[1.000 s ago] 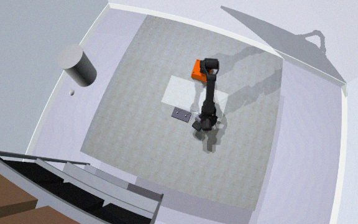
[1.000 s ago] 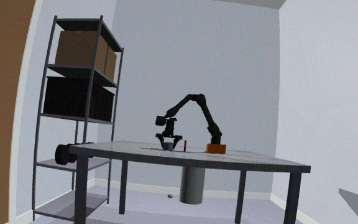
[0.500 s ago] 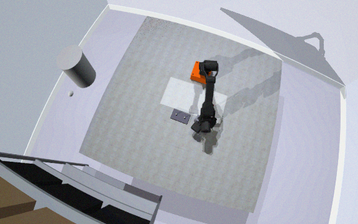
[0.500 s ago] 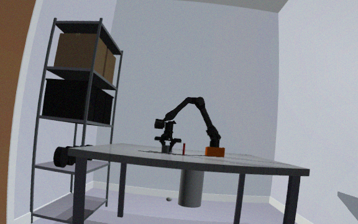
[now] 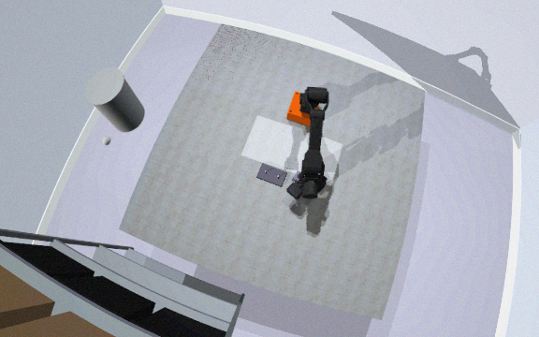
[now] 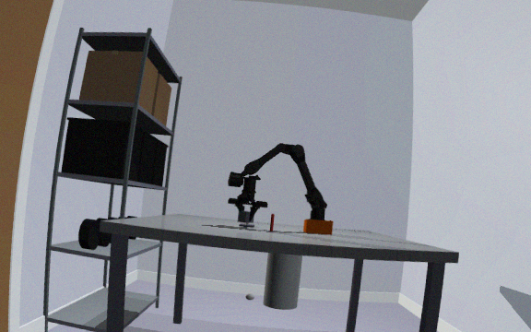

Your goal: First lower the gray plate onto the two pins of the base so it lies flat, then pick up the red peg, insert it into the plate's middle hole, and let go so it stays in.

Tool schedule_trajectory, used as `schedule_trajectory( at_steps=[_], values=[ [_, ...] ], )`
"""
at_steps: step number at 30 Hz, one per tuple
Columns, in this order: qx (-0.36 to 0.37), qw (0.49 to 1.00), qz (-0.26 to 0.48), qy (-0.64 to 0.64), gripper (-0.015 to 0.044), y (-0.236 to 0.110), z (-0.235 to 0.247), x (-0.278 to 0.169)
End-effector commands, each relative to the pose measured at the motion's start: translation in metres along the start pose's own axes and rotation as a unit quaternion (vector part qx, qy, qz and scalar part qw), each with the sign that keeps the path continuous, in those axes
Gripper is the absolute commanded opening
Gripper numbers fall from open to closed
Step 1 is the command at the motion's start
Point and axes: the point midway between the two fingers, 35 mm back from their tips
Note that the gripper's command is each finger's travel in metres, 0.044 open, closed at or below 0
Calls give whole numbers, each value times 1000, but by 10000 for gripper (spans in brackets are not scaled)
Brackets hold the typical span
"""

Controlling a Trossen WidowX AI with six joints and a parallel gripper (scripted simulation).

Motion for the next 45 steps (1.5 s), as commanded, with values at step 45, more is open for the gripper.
schedule_trajectory(
  at_steps=[45],
  values=[
    [5,999,3,-52,0,-91,-20,-28]
  ],
)
Point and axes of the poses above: the point midway between the two fingers, 35 mm back from their tips, its own y axis out along the fingers, its own z axis across the jaws, x = y × z, and after that the axes turned 4 degrees about y, right-handed
